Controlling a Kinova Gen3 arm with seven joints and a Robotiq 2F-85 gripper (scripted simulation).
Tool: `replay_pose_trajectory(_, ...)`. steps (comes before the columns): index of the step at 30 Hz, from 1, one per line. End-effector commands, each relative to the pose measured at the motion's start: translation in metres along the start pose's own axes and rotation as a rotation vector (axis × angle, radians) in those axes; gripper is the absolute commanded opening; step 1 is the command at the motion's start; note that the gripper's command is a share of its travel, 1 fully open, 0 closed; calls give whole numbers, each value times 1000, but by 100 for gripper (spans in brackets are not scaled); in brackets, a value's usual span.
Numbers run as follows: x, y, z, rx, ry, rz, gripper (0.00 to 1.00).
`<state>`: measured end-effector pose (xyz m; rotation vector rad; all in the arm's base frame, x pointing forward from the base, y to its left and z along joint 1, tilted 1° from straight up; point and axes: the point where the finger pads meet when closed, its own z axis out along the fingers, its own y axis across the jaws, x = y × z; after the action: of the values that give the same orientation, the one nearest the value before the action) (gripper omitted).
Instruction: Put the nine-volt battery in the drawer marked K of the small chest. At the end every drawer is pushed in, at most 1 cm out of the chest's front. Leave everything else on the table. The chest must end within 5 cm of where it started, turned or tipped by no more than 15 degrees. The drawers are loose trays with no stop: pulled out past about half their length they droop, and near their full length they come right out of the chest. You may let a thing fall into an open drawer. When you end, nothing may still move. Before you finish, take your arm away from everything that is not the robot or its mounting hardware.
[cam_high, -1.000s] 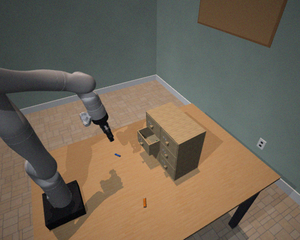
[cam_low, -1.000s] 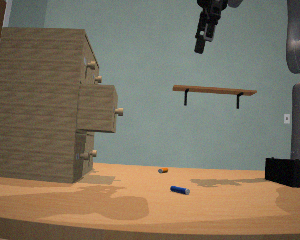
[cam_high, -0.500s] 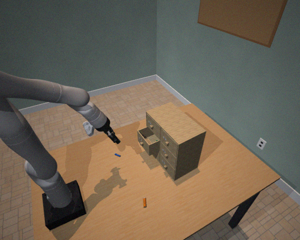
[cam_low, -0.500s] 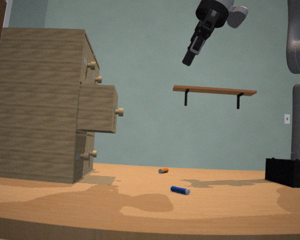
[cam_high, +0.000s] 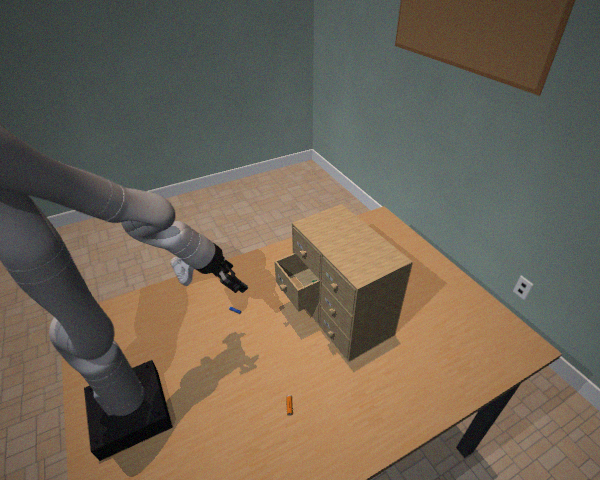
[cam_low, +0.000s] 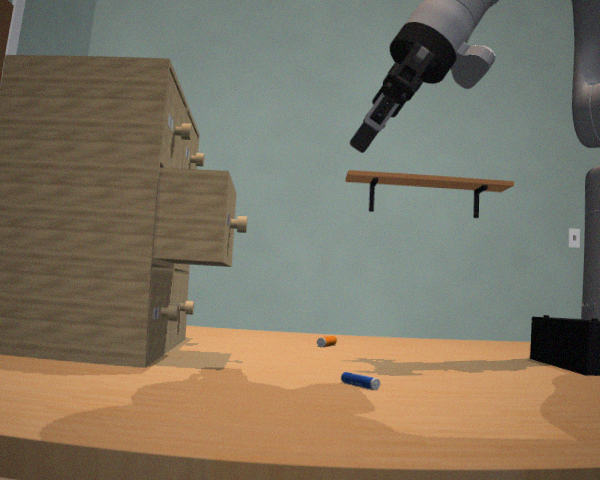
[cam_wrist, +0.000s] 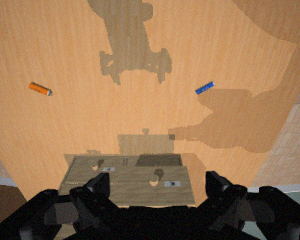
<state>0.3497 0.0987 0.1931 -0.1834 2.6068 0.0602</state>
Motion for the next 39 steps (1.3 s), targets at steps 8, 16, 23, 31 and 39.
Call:
replay_pose_trajectory(8, 6, -3, 12, 23, -35, -2, 100)
replay_pose_trajectory(16, 4, -3, 14, 22, -53, -2, 100)
replay_pose_trajectory(23, 4, -3, 15, 22, -60, -2, 100)
replay_pose_trajectory(31, 4, -3, 15, 22, -61, -2, 0)
replay_pose_trajectory(39, 4, -3, 15, 22, -61, -2, 0)
